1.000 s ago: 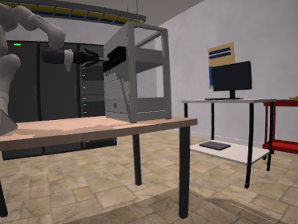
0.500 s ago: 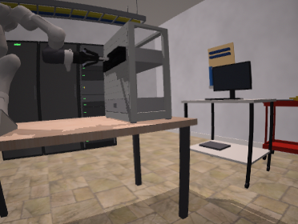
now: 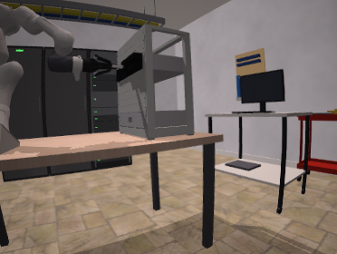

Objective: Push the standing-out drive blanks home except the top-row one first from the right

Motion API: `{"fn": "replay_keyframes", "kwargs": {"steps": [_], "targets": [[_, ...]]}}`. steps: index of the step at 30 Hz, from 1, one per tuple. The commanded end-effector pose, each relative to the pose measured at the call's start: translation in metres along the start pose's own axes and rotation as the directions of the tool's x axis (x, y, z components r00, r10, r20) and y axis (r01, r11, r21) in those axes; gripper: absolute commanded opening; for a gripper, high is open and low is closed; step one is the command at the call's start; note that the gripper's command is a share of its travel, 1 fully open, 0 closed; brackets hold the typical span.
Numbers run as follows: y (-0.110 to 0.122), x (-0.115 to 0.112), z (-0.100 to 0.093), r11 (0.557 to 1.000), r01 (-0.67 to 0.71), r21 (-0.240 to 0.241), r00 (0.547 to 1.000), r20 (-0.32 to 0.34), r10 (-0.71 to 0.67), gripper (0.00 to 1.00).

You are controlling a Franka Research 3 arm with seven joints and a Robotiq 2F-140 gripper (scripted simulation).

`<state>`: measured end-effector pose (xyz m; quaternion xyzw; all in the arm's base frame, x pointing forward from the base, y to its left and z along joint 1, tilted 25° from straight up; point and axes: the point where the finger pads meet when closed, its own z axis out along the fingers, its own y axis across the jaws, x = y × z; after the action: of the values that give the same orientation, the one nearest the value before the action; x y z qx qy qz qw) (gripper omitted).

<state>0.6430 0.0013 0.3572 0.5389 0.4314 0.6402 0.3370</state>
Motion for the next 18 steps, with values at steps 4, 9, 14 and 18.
{"fn": "replay_keyframes", "kwargs": {"steps": [4,9,14,18], "targets": [[0.0020,0.0005,0.0009,1.000,-0.010,-0.005,1.000,0.000,0.010,0.00],[0.0020,0.0005,0.0009,1.000,-0.010,-0.005,1.000,0.000,0.010,0.00],[0.0020,0.0005,0.0022,1.000,-0.010,-0.004,1.000,0.000,0.010,0.00],[0.0021,0.0004,0.0068,1.000,-0.008,-0.004,1.000,-0.001,0.008,0.00]]}}
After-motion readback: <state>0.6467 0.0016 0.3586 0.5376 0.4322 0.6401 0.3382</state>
